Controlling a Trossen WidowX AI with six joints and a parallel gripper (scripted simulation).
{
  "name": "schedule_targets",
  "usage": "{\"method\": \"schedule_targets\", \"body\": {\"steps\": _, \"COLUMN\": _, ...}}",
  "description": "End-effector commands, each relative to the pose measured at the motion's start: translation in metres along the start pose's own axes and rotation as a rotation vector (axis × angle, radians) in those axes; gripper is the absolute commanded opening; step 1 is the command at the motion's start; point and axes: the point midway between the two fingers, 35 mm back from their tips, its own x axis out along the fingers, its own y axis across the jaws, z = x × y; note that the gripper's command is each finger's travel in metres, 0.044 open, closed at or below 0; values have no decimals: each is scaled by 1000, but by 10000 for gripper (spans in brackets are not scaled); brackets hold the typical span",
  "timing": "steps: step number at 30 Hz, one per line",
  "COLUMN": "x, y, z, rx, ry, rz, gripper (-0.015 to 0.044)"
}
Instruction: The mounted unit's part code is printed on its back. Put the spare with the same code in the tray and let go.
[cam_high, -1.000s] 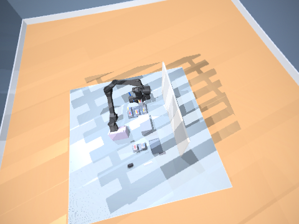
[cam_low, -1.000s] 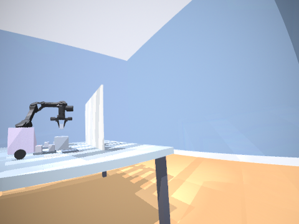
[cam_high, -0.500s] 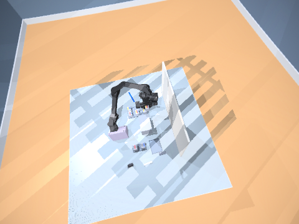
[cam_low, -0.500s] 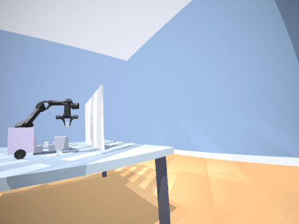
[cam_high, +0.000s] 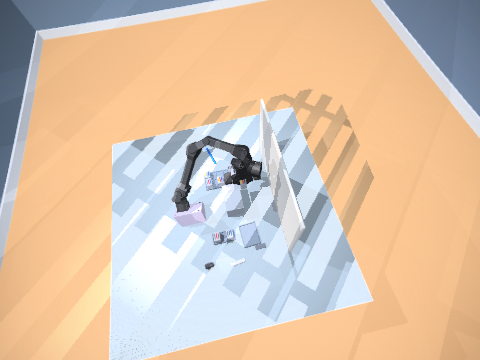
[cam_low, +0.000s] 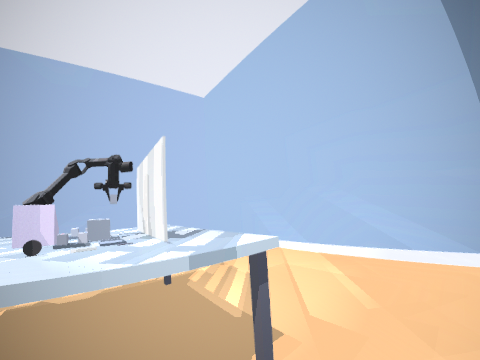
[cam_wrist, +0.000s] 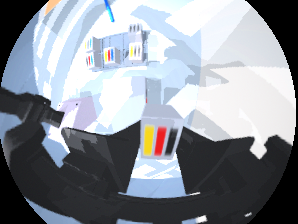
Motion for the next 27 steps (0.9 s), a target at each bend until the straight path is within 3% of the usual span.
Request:
{"method": "schedule_targets", "body": {"steps": 1, "x": -1, "y": -7, "z": -23, "rx": -8, "ry": 7, "rz": 0, "gripper": 0}}
{"method": "schedule_targets", "body": {"steps": 27, "x": 18, "y": -8, "z": -183, "rx": -47, "ry": -27, "rz": 14, "gripper": 0}}
